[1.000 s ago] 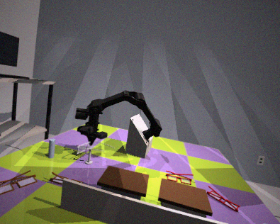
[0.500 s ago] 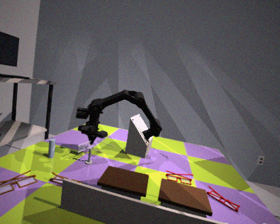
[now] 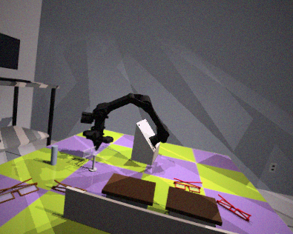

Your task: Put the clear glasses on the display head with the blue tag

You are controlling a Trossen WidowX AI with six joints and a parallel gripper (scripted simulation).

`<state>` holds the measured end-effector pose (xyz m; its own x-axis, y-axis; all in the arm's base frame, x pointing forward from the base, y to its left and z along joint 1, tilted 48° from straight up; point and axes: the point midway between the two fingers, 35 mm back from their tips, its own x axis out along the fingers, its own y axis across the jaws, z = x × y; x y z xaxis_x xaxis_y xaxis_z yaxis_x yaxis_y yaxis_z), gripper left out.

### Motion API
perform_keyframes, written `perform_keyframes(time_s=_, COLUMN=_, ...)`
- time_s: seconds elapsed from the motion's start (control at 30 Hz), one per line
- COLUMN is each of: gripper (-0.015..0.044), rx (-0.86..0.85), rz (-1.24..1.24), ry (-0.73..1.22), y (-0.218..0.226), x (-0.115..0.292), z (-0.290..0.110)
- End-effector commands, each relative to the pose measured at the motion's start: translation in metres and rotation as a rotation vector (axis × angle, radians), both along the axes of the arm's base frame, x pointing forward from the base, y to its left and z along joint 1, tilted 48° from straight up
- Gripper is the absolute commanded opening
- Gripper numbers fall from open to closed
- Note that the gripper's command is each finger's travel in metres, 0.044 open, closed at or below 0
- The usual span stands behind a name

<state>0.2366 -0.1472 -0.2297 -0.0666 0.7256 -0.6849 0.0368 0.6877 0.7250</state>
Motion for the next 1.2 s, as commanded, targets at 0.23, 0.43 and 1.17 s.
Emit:
perform_keyframes(time_s=0.23, gripper=0.0000, rx=-0.004, rz=0.005, ry=0.001, y=-0.0016, x=-0.0068, z=-0.0007)
perform_keyframes(time_s=0.43, gripper=0.0000, rx=-0.004, rz=0.005, ry=0.001, y=-0.0016, x=-0.0064, z=-0.0007)
perform_keyframes(time_s=1.17, gripper=0.0000, rx=-0.004, rz=0.005, ry=0.001, y=-0.0013, x=0.0011, z=-0.0011)
